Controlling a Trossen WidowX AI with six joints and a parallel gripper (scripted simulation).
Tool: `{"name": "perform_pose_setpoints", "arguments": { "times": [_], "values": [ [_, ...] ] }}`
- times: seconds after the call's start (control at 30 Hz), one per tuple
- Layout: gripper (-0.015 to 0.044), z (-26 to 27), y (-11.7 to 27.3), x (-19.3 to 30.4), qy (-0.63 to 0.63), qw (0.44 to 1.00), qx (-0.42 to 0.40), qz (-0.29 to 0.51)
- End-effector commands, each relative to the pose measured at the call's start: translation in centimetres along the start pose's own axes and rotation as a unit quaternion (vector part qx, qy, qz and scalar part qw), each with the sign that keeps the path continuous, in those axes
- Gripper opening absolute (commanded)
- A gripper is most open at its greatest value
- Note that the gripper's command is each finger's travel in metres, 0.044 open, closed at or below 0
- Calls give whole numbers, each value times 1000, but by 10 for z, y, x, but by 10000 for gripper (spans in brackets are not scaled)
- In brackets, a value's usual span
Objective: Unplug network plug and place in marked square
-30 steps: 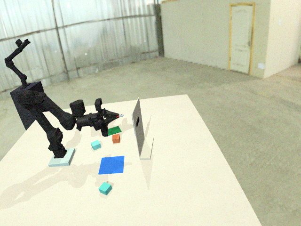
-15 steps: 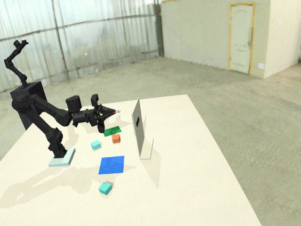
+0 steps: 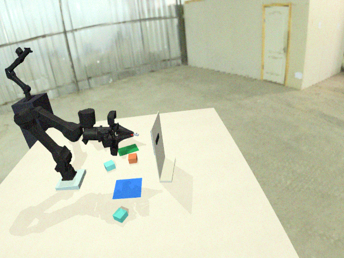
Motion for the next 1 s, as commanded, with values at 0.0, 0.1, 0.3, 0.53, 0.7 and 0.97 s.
{"name": "perform_pose_setpoints", "arguments": {
  "times": [0.0, 0.1, 0.3, 0.53, 0.7, 0.97],
  "values": [
    [0, -3, -7, -10, -4, 999, 44, -27],
    [0, -6, -10, -17, -8, 996, 75, -44],
    [0, -12, -13, -32, -18, 987, 137, -78],
    [0, -19, -14, -48, -33, 971, 209, -115],
    [0, -24, -12, -59, -46, 955, 259, -140],
    [0, -30, -6, -76, -70, 922, 338, -176]
  ]
}}
Point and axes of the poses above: the point midway between the two fingers, 35 mm back from their tips, its own y axis back along the fingers, its own z axis across the jaws, x = y × z, the point moved 9 cm from there along y, back along the fingers, and after that the axes turned 8 degrees about -y, right-handed, at the moved point
